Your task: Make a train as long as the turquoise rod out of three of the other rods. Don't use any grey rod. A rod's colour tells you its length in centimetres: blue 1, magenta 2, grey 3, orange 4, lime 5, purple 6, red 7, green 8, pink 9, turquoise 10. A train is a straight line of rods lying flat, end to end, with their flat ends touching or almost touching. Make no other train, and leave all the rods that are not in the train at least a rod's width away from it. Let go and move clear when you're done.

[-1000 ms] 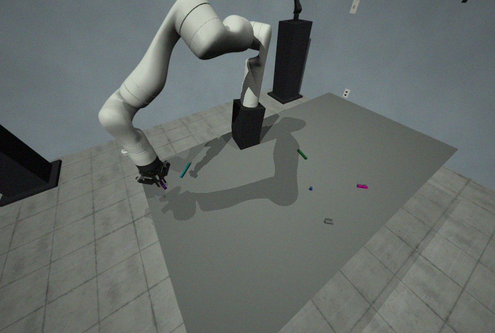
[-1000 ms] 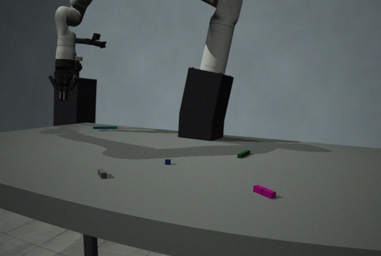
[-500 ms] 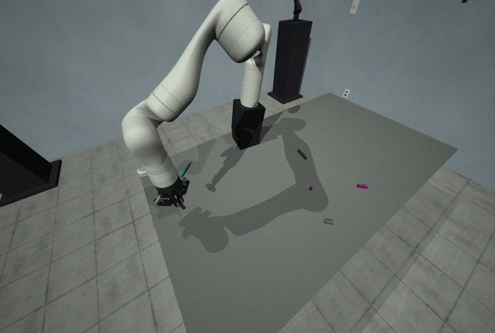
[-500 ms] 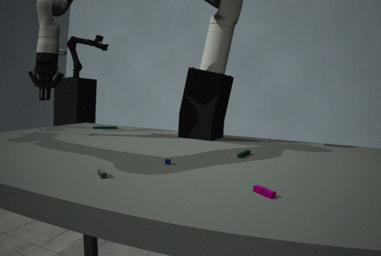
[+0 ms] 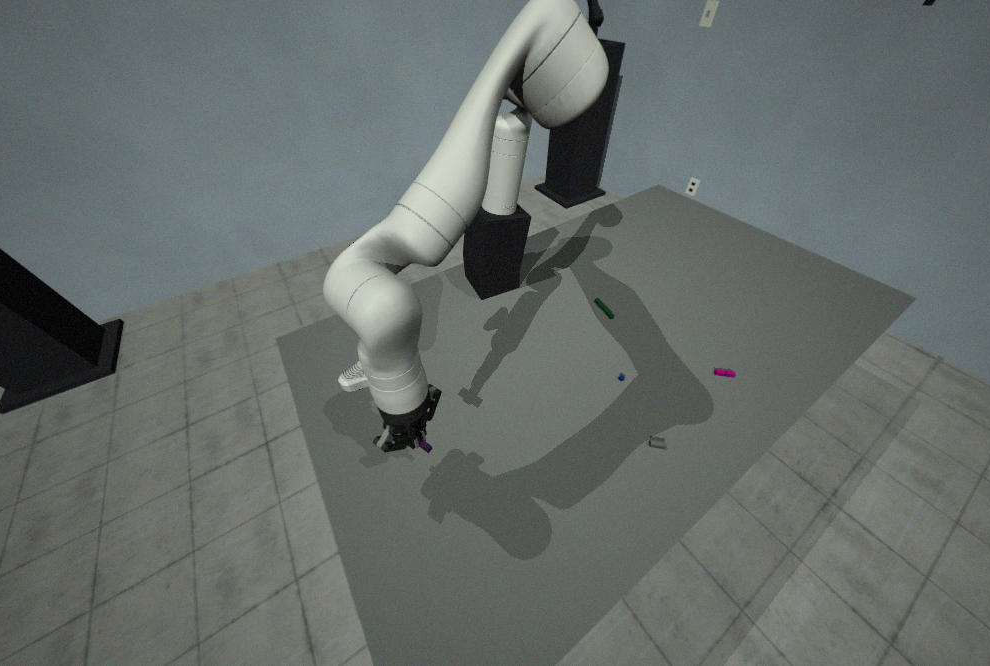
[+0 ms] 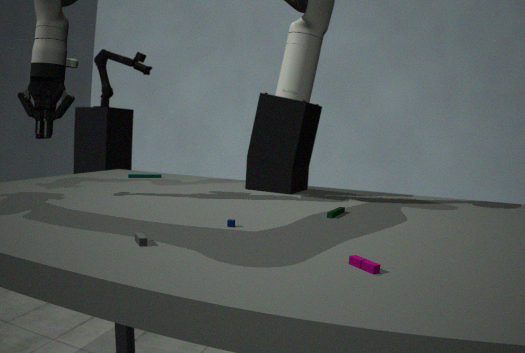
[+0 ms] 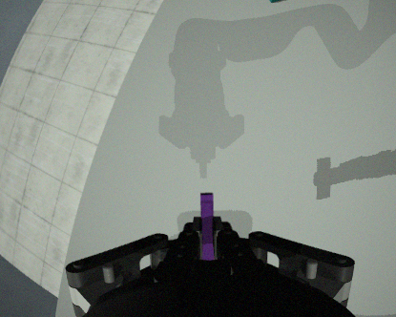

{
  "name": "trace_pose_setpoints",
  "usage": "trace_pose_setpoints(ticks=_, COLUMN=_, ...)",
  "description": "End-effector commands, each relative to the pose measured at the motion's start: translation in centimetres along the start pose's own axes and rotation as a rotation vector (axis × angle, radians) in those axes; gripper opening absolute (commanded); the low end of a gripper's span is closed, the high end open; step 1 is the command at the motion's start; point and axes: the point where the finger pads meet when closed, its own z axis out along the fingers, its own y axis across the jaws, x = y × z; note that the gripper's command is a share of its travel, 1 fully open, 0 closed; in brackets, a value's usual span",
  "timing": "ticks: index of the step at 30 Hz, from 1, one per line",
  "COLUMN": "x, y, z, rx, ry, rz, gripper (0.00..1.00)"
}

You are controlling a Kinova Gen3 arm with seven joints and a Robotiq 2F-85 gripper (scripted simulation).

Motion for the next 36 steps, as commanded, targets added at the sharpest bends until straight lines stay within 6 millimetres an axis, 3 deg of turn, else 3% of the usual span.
trace_pose_setpoints(ticks=1, x=-4.1, y=0.9, z=-0.3, rx=0.006, ry=-0.001, rz=-0.047, gripper=0.05)
trace_pose_setpoints(ticks=2, x=-5.0, y=1.2, z=-0.3, rx=0.006, ry=-0.001, rz=-0.052, gripper=0.05)
trace_pose_setpoints(ticks=4, x=-5.0, y=1.2, z=-0.3, rx=0.006, ry=-0.001, rz=-0.052, gripper=0.05)
trace_pose_setpoints(ticks=5, x=-7.5, y=2.0, z=-0.4, rx=0.007, ry=-0.002, rz=-0.066, gripper=0.05)
trace_pose_setpoints(ticks=19, x=-19.4, y=7.9, z=-0.7, rx=0.010, ry=-0.007, rz=-0.134, gripper=0.05)
trace_pose_setpoints(ticks=21, x=-19.4, y=7.9, z=-0.7, rx=0.010, ry=-0.007, rz=-0.134, gripper=0.05)
trace_pose_setpoints(ticks=22, x=-21.6, y=9.4, z=-0.8, rx=0.010, ry=-0.008, rz=-0.147, gripper=0.05)
trace_pose_setpoints(ticks=36, x=-31.5, y=18.0, z=-1.0, rx=0.007, ry=-0.014, rz=-0.212, gripper=0.05)
